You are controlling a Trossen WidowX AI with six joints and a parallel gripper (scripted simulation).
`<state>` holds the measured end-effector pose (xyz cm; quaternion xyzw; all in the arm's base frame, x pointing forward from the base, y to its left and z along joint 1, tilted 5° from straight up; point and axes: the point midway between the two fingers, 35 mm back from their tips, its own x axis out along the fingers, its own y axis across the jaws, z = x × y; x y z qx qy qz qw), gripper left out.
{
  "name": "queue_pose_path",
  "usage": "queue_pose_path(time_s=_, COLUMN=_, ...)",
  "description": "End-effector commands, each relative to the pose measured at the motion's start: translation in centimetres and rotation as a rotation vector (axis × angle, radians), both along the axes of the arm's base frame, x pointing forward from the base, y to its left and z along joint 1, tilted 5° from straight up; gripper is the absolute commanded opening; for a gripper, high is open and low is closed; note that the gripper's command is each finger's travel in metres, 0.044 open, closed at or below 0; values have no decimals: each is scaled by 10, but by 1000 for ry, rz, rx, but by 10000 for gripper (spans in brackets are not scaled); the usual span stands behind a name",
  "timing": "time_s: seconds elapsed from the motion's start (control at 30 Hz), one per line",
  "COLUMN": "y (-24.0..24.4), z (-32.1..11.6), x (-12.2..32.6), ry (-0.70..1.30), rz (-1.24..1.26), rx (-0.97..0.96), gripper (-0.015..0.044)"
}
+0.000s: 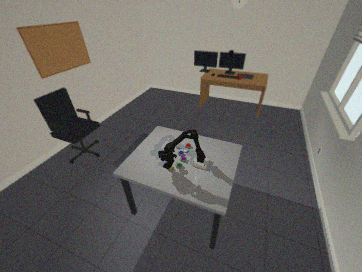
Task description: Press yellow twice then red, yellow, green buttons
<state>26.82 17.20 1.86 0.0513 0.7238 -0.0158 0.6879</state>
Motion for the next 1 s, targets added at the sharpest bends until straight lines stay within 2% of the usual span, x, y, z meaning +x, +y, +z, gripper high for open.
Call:
queue_pose_path(time_s=0.0, y=-1, z=-2, x=-2, ry=6, rz=-5, rx=-2, gripper=20)
queue_pose_path(time_s=0.57, y=-1, z=-2, x=-2, ry=6, rz=-5, rx=-2, gripper=20)
queue_pose_path(time_s=0.7, y=-2, z=27, x=0, ry=6, rz=-5, rx=-2, gripper=20)
queue_pose_path(time_s=0.97, y=-2, z=29, x=0, ry=6, rz=-5, rx=-2, gripper=20)
